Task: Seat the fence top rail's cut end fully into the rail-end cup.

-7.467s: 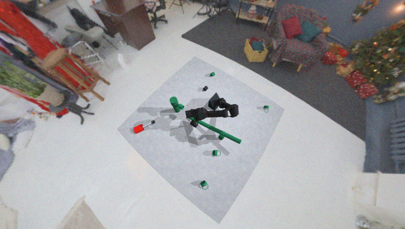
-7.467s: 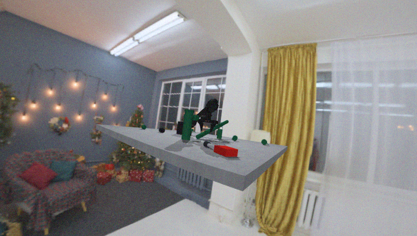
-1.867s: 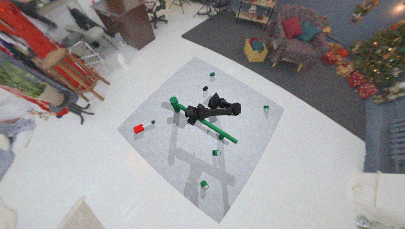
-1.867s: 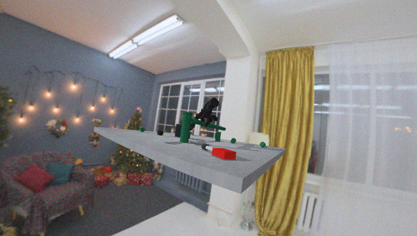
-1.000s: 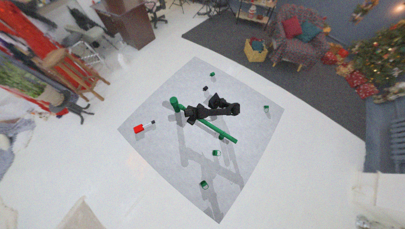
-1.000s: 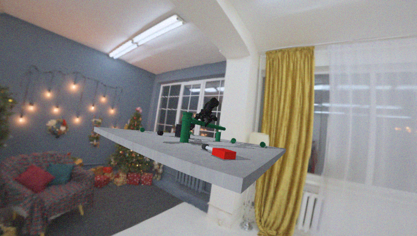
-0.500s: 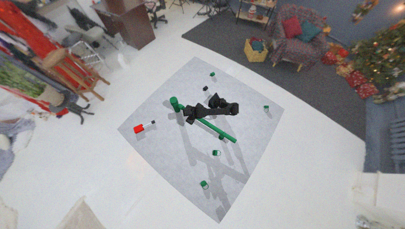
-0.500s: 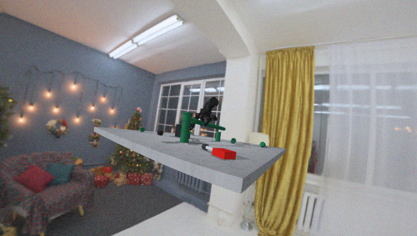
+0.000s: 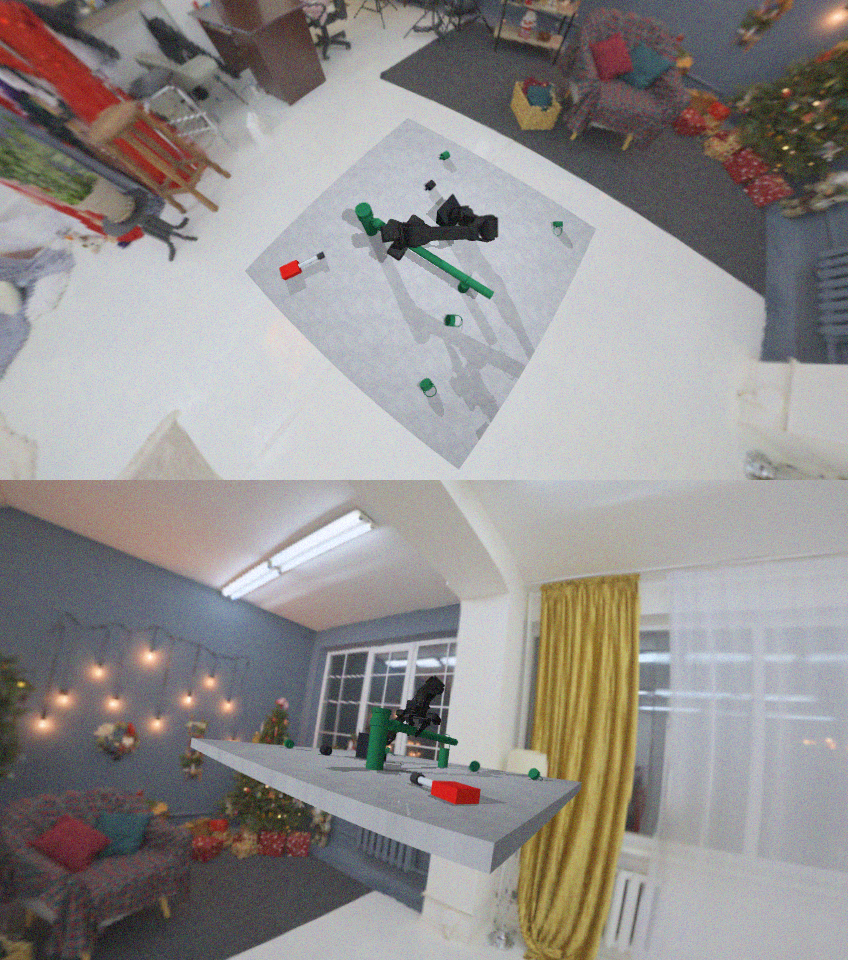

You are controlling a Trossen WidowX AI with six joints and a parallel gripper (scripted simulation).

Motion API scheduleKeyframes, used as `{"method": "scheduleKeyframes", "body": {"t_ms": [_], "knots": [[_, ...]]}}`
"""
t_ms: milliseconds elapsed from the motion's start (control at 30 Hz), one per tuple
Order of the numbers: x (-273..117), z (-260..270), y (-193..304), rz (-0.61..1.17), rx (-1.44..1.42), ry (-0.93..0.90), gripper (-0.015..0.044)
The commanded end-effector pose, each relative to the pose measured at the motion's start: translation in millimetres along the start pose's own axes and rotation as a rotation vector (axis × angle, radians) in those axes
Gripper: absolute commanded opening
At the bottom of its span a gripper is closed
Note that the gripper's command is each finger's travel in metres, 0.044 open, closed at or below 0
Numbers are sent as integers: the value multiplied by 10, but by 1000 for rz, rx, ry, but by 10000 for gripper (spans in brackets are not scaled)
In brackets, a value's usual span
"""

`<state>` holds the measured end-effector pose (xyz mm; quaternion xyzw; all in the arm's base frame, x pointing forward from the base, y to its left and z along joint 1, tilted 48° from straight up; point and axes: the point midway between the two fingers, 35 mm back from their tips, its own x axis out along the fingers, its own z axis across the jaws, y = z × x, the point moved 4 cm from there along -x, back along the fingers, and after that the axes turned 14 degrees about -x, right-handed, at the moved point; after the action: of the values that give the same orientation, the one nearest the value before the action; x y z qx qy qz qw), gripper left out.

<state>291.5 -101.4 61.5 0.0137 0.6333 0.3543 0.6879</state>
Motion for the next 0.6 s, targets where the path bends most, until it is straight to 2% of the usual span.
{"method": "scheduleKeyframes", "body": {"t_ms": [0, 567], "knots": [[-31, -21, -80, -24, 4, -7, 0], [2, -95, -83, -24, 4, -6, 0]]}}
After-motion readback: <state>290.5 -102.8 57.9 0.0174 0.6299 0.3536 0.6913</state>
